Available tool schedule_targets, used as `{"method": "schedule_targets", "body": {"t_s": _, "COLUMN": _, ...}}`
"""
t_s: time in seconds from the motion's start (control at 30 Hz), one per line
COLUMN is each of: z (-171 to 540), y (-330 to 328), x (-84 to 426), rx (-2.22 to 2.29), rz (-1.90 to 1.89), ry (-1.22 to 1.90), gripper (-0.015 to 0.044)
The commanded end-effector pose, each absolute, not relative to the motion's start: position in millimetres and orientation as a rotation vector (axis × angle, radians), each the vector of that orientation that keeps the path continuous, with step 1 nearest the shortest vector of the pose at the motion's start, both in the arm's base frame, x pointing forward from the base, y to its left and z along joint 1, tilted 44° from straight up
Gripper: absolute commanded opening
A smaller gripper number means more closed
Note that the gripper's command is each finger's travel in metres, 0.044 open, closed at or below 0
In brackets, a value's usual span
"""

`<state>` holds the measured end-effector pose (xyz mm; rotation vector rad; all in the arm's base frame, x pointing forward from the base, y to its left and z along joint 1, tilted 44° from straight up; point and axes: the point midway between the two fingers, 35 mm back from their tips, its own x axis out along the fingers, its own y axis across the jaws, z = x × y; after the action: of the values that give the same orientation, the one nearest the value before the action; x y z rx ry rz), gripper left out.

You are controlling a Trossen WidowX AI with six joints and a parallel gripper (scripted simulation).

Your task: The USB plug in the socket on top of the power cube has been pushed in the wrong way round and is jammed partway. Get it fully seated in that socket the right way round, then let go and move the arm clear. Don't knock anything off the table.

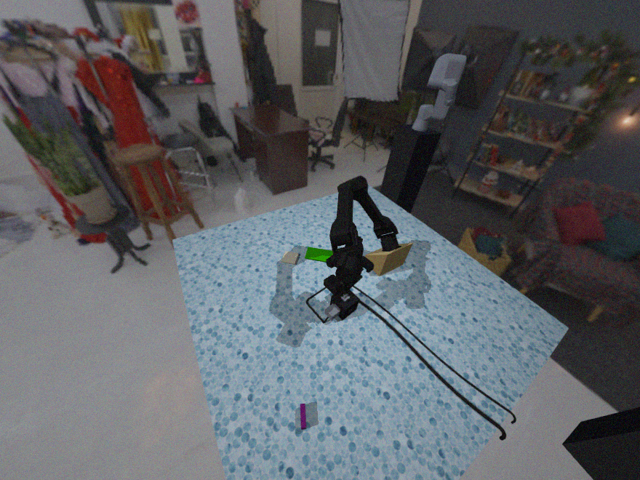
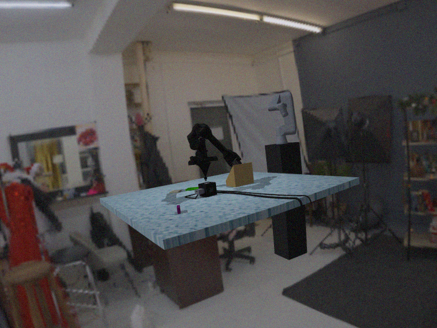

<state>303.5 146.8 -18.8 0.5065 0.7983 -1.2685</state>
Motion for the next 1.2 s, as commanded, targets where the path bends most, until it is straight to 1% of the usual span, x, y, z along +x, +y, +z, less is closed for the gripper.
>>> {"method": "schedule_targets", "body": {"t_s": 0.0, "z": -20.0, "y": 146.5, "x": 302.3, "rx": 0.505, "rz": -1.268, "ry": 0.807, "gripper": 0.0000}}
{"method": "schedule_targets", "body": {"t_s": 1.17, "z": -24.7, "y": 145.4, "x": 301.9, "rx": 0.523, "rz": -1.262, "ry": 0.831, "gripper": 0.0000}}
